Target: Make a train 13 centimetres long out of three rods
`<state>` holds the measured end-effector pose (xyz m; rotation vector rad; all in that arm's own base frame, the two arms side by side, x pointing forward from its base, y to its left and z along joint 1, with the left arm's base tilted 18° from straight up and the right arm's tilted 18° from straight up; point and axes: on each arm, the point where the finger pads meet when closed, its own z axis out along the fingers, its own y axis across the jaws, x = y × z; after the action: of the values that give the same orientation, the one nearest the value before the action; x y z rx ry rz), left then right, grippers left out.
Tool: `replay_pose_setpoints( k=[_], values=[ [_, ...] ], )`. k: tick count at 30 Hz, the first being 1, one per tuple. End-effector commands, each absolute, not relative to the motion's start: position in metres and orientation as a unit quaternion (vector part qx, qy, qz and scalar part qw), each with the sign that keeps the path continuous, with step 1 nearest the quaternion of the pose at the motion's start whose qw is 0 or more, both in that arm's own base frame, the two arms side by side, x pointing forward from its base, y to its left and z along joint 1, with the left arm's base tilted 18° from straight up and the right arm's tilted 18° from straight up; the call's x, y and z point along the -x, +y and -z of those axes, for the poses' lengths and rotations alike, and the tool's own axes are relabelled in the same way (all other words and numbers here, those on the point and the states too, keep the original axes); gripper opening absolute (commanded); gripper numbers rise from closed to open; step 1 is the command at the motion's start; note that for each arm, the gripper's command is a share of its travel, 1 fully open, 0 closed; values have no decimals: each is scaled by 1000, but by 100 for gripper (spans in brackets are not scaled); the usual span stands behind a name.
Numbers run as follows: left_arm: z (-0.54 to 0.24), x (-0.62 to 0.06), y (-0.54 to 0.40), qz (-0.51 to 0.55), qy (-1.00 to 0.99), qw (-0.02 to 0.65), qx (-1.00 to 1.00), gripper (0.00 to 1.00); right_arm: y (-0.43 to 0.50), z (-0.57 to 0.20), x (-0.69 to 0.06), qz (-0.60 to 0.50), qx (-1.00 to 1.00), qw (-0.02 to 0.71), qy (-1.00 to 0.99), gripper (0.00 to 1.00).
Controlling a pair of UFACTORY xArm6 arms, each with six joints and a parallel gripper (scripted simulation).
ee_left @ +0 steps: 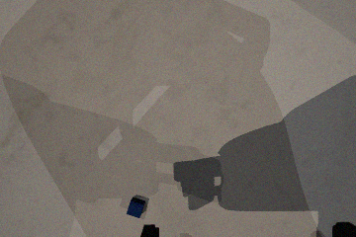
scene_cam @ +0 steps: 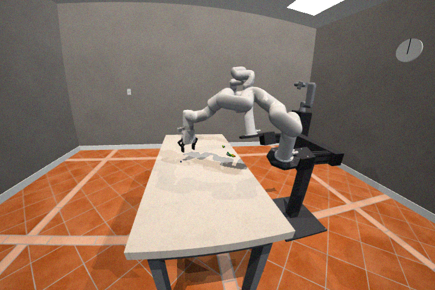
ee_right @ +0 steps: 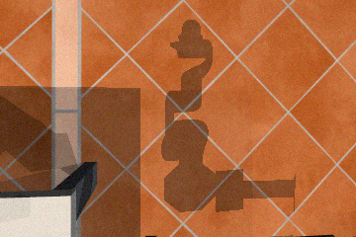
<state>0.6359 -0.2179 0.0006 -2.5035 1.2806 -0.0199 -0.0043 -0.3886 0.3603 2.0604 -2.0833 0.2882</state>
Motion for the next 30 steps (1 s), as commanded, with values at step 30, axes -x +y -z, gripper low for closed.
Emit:
replay_pose_setpoints(
  k=[30],
  values=[
    [-17, -667, -201, -78, 839, 139, 520, 100, -389, -362, 4, -99, -696, 100, -704, 100]
  ],
)
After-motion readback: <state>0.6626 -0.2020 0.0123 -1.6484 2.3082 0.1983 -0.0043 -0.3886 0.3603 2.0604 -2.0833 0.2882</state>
